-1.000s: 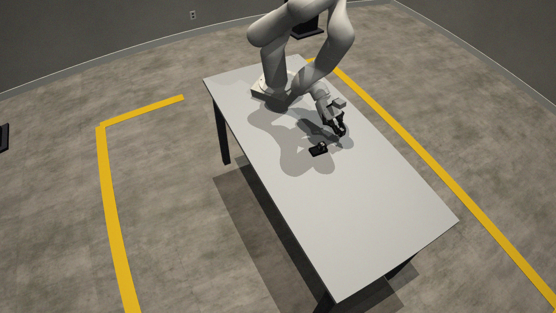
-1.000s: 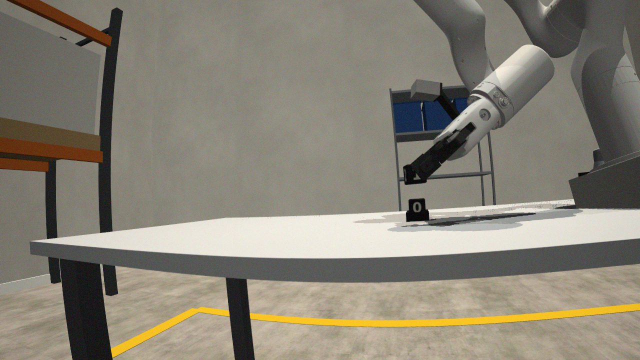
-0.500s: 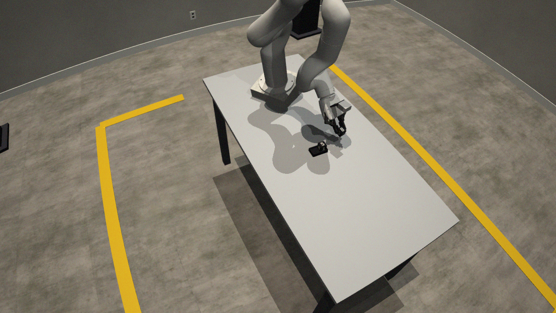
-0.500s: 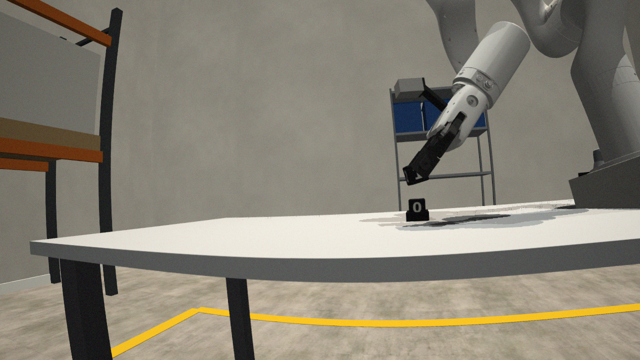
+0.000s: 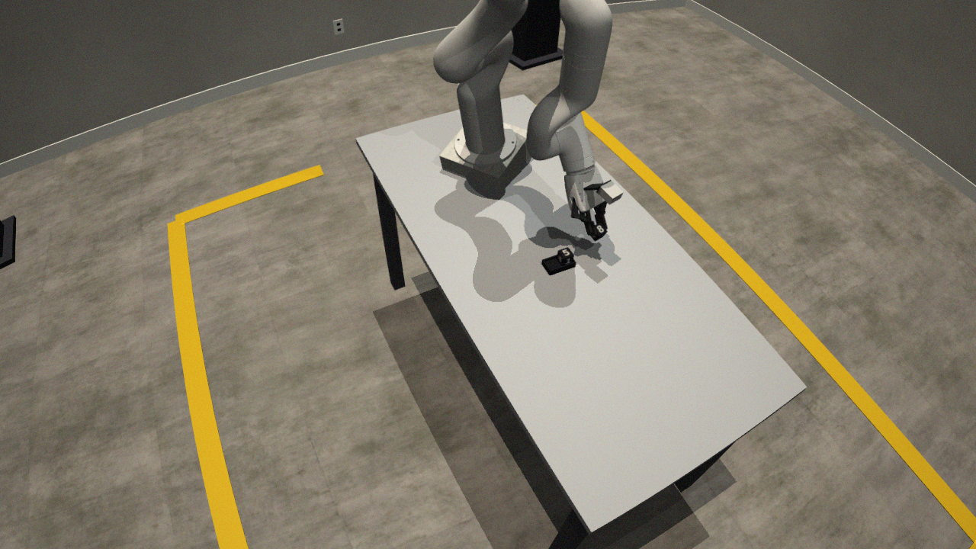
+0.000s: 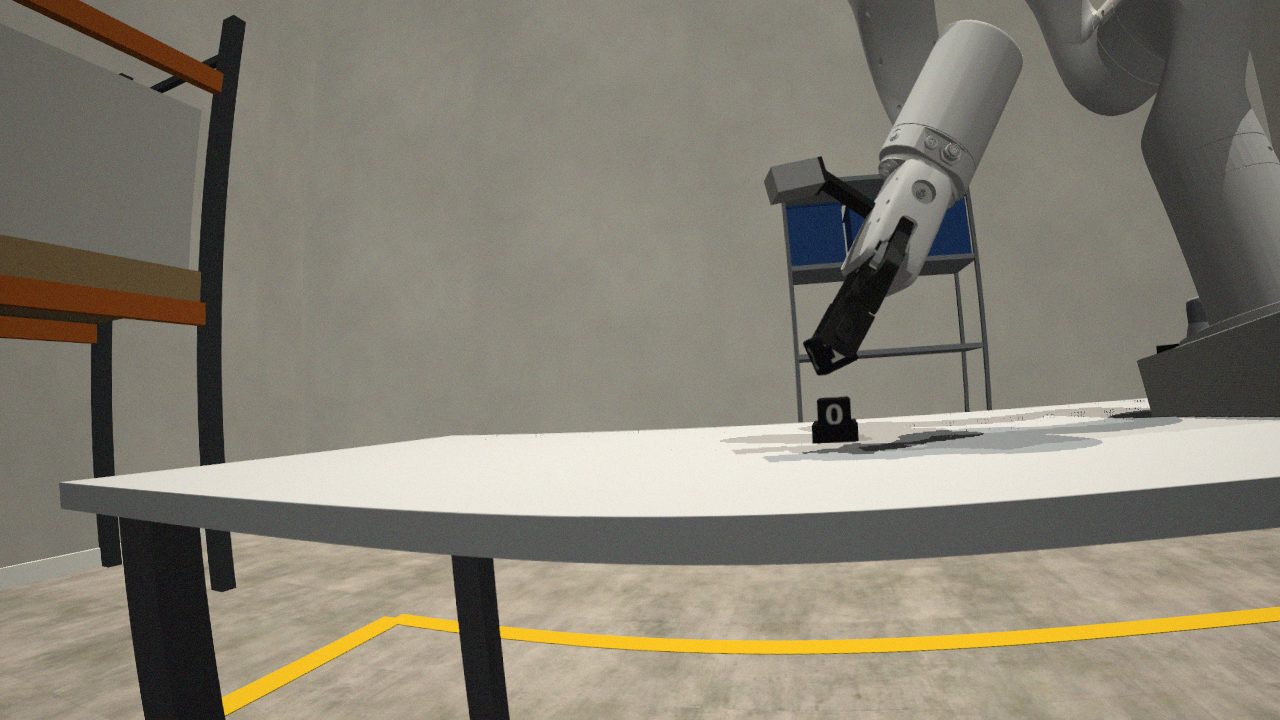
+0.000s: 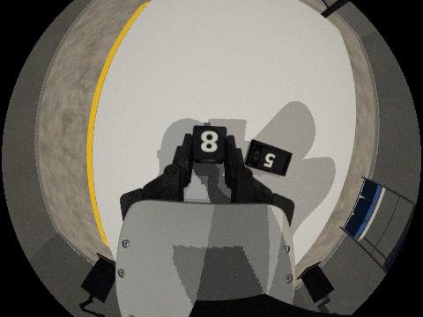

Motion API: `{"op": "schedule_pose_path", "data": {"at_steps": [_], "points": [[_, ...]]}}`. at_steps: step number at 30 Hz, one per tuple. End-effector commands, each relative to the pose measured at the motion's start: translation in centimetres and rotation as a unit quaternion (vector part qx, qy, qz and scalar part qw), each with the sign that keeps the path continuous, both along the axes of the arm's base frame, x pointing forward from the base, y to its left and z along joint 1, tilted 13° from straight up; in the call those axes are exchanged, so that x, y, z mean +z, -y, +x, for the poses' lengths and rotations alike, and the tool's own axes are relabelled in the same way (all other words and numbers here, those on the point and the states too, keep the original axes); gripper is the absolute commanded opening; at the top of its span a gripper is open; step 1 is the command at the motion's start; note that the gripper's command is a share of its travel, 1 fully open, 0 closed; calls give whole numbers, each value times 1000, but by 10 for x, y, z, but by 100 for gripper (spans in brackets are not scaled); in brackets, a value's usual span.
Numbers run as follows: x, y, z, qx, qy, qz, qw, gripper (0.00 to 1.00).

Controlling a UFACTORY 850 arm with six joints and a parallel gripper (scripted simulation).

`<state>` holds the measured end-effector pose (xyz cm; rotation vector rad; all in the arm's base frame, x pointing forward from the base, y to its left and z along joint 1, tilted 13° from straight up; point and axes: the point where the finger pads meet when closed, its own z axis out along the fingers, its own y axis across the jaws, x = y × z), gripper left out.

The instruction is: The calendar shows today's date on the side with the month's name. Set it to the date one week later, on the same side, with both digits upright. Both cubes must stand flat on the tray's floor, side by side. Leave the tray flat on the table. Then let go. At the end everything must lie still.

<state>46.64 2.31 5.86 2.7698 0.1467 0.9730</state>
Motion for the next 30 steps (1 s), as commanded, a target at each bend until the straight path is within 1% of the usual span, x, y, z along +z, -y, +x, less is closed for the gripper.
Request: {"op": "schedule_pose_path", "data": {"at_steps": [1,4,11,15,23,24,26,30], "points": [[2,-2,1,-13,-61,0,998,29],[4,-4,2,-14,-73,3,997,29],[4,-3,3,-15,-73,2,997,29],[4,0,3,-19,-82,-5,996,29],[4,9,2,-38,-135,-25,990,29],[4,10,2,-40,-143,-26,989,29],[4,10,2,-40,-143,-26,989,29],[4,6,2,-44,-172,-19,984,29]]}}
